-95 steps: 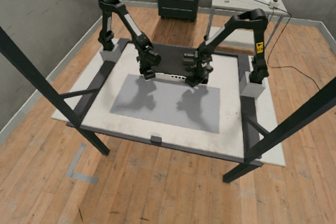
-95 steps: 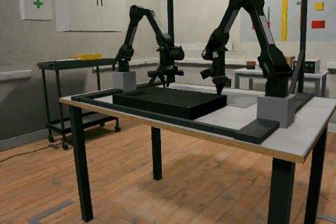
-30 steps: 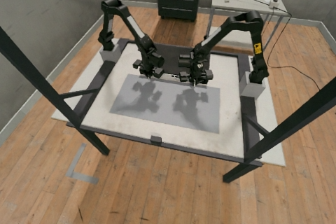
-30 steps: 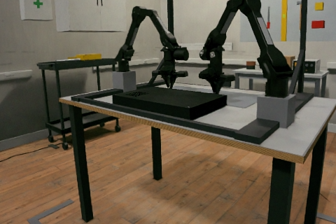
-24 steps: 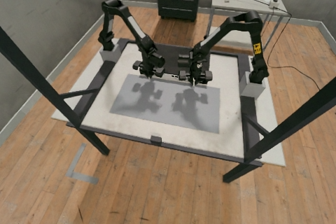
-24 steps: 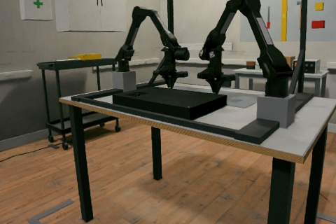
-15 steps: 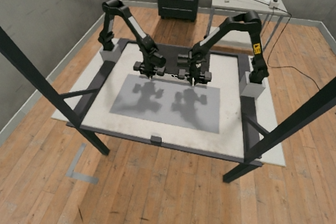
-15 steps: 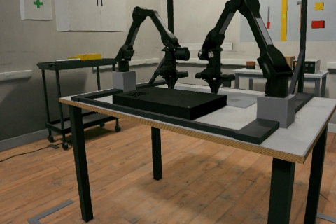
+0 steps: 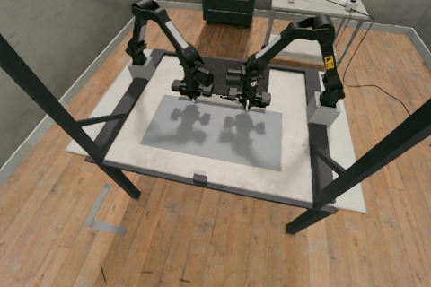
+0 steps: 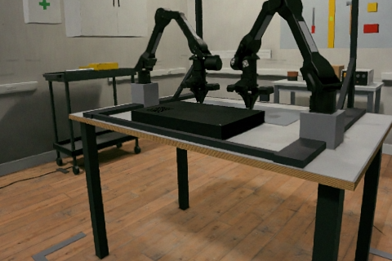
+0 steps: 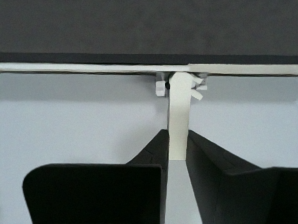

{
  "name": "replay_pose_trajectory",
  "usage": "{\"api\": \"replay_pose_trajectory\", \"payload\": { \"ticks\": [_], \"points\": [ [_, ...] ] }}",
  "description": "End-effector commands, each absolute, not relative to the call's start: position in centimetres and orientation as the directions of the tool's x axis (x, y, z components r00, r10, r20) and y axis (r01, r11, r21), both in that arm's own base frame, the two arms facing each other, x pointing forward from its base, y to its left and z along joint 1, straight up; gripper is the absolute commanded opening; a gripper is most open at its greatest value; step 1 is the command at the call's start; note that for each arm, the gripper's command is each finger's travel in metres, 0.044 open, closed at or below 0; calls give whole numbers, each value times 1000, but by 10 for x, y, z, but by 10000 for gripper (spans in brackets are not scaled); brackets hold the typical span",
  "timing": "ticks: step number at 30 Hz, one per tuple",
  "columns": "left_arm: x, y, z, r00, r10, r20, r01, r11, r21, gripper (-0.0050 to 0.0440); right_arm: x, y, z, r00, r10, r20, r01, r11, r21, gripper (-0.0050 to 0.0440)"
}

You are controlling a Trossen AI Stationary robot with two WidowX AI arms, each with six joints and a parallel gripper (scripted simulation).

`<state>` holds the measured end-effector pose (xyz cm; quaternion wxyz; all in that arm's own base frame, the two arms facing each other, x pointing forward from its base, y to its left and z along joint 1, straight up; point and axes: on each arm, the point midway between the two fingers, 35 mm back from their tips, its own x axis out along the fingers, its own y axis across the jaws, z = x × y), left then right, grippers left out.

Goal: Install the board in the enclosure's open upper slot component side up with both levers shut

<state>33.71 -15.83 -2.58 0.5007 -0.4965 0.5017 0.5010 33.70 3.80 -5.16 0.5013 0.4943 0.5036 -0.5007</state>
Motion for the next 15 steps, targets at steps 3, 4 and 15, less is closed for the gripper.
{"api": "replay_pose_trajectory", "payload": {
  "ticks": [3,4,15],
  "points": [
    [344,-157,-18,14,-1,-1000,-1000,-22,-14,7,348,33,-42,26,-7,-1000,999,-21,26,8],
    [344,-157,-18,14,-1,-1000,-1000,-22,-14,7,348,33,-42,26,-7,-1000,999,-21,26,8],
    [348,-158,-6,43,-10,-999,-999,-19,-43,175,351,34,-32,49,-5,-999,999,-20,49,176]
  ]
}}
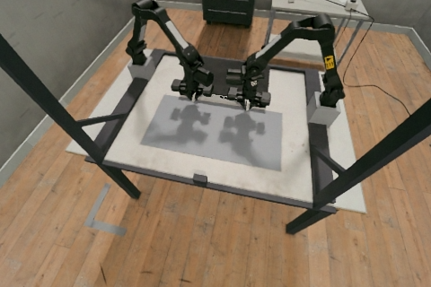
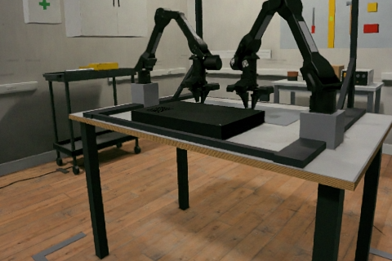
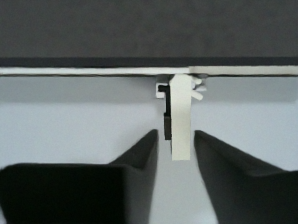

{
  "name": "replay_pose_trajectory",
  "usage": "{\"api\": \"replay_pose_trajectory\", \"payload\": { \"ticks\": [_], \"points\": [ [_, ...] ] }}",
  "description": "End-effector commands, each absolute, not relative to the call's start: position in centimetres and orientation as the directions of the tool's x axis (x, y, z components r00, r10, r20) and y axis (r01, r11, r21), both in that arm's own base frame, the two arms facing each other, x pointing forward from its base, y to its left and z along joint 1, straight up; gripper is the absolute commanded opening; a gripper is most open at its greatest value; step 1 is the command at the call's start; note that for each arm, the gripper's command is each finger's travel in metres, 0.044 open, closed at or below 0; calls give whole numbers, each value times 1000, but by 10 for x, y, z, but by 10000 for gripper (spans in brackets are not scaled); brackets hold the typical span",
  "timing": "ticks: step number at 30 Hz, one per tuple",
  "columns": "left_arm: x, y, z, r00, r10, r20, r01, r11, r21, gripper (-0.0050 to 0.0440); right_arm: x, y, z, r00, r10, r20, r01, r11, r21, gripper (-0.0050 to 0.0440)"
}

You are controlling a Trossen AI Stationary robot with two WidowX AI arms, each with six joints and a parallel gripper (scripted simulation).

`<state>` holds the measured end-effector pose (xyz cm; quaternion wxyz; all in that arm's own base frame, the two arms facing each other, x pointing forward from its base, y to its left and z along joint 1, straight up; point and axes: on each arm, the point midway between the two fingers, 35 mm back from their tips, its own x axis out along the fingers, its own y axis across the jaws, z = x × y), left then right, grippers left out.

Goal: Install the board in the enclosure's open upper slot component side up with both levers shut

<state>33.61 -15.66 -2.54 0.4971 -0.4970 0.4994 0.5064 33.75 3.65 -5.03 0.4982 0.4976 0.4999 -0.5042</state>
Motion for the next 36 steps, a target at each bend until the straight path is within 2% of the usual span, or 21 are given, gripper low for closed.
{"api": "replay_pose_trajectory", "payload": {
  "ticks": [1,5,10,14,20,25,30,36],
  "points": [
    [348,-159,1,46,-13,-999,-999,-18,-46,199,351,34,-27,50,-9,-999,999,-19,50,197],
    [347,-160,34,46,-15,-999,-999,-17,-45,199,350,36,6,50,-7,-999,999,-16,50,197],
    [346,-160,53,46,-15,-999,-999,-16,-46,199,349,37,25,51,-7,-999,999,-15,51,197],
    [341,-159,47,36,7,-999,-999,37,-36,295,343,35,24,55,-3,-998,998,26,55,197],
    [332,-160,54,100,64,-993,-948,310,-76,439,347,31,49,211,22,-977,946,246,210,197],
    [329,-161,57,136,87,-987,-894,441,-85,440,348,29,62,290,31,-957,890,358,281,197],
    [322,-161,62,205,114,-972,-757,649,-84,440,347,26,87,429,44,-902,745,548,381,197],
    [316,-161,65,271,123,-955,-592,803,-65,440,344,21,112,562,49,-826,556,717,420,197]
  ]
}}
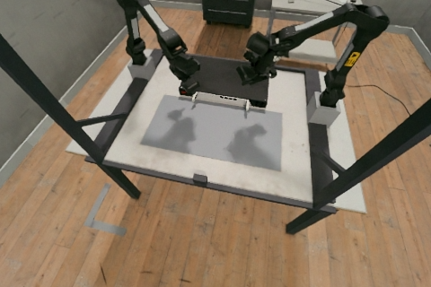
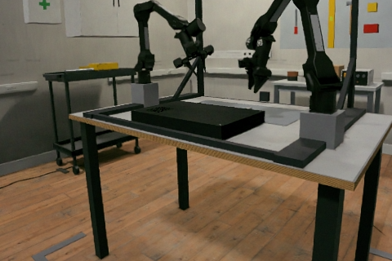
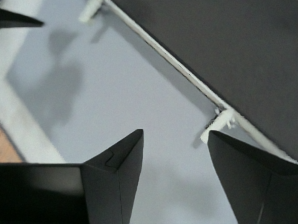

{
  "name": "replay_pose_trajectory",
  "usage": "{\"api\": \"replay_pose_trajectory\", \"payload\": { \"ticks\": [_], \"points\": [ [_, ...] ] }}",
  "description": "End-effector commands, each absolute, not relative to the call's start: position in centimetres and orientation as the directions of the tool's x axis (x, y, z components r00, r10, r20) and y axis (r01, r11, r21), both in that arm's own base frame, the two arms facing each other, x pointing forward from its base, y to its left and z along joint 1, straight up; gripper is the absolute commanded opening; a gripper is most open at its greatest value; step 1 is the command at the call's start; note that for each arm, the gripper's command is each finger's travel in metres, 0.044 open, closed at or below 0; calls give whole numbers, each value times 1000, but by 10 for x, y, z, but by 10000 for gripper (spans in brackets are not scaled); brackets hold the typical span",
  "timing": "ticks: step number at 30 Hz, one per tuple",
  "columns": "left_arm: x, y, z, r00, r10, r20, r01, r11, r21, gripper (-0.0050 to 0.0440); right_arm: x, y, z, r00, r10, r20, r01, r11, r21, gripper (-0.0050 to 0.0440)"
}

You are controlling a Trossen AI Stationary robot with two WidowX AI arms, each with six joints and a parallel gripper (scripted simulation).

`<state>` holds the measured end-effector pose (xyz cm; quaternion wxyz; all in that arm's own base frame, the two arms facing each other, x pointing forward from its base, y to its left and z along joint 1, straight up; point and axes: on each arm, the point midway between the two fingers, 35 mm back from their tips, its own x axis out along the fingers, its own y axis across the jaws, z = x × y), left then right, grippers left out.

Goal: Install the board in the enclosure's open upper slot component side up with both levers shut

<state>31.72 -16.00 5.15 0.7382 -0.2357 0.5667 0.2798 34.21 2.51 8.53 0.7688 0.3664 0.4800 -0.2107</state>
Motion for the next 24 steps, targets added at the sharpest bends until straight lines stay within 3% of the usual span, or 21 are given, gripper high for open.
{"api": "replay_pose_trajectory", "payload": {
  "ticks": [1,8,19,24],
  "points": [
    [315,-161,66,281,122,-952,-566,822,-61,440,343,21,116,583,50,-811,520,743,421,197],
    [312,-161,68,320,119,-940,-452,891,-41,440,337,17,139,695,54,-717,325,866,380,197],
    [310,-160,67,340,117,-933,-374,927,-20,440,318,11,179,869,57,-491,-6,995,104,197],
    [310,-160,67,339,117,-934,-374,927,-20,440,313,10,186,895,56,-443,-47,998,30,197]
  ]
}}
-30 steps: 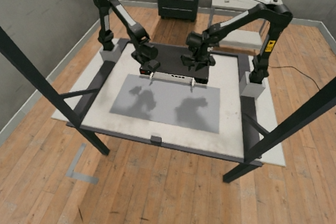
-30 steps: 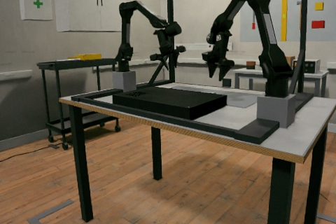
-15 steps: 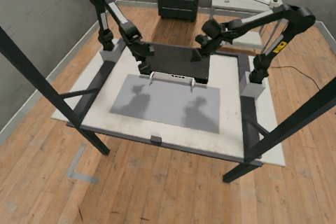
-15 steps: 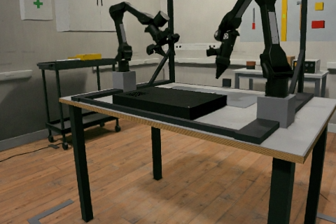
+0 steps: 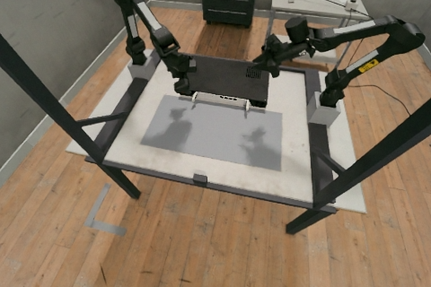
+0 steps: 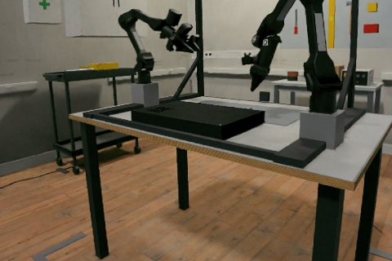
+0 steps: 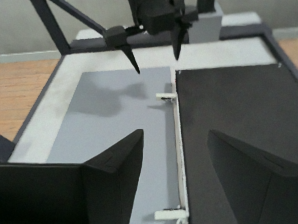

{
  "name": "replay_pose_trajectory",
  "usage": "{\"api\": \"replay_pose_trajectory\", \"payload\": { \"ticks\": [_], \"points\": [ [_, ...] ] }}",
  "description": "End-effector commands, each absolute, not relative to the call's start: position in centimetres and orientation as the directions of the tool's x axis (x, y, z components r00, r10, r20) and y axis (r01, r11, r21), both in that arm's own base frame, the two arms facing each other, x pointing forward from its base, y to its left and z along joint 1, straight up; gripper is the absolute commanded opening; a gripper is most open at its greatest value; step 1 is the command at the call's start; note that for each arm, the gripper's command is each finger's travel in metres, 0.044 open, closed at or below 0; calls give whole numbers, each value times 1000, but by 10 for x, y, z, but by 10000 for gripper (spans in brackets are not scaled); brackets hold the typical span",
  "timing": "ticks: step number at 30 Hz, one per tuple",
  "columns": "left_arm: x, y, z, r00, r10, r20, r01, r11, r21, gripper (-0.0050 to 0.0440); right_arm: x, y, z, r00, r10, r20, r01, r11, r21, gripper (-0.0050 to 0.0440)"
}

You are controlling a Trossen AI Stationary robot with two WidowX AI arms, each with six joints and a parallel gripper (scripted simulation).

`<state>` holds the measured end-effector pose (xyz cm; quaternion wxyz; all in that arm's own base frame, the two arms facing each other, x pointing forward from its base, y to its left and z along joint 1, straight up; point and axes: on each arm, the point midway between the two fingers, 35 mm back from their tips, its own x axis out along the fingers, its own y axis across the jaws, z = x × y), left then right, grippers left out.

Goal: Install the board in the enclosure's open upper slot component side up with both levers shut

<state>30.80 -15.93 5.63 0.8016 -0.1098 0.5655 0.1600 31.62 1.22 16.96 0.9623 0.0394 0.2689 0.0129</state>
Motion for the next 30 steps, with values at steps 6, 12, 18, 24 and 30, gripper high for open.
{"api": "replay_pose_trajectory", "payload": {
  "ticks": [6,12,18,24,30],
  "points": [
    [312,-161,67,339,115,-934,-378,925,-23,440,312,9,191,907,55,-418,-62,998,-3,197],
    [312,-161,67,339,115,-934,-378,925,-23,440,313,10,195,910,55,-410,-62,998,-5,197],
    [312,-161,67,339,115,-934,-378,925,-23,440,313,10,195,910,55,-410,-62,998,-4,197],
    [312,-161,67,339,115,-934,-378,925,-23,440,313,10,195,910,55,-410,-62,998,-4,197],
    [312,-161,67,339,115,-934,-378,925,-23,440,313,10,195,910,55,-410,-62,998,-4,197]
  ]
}}
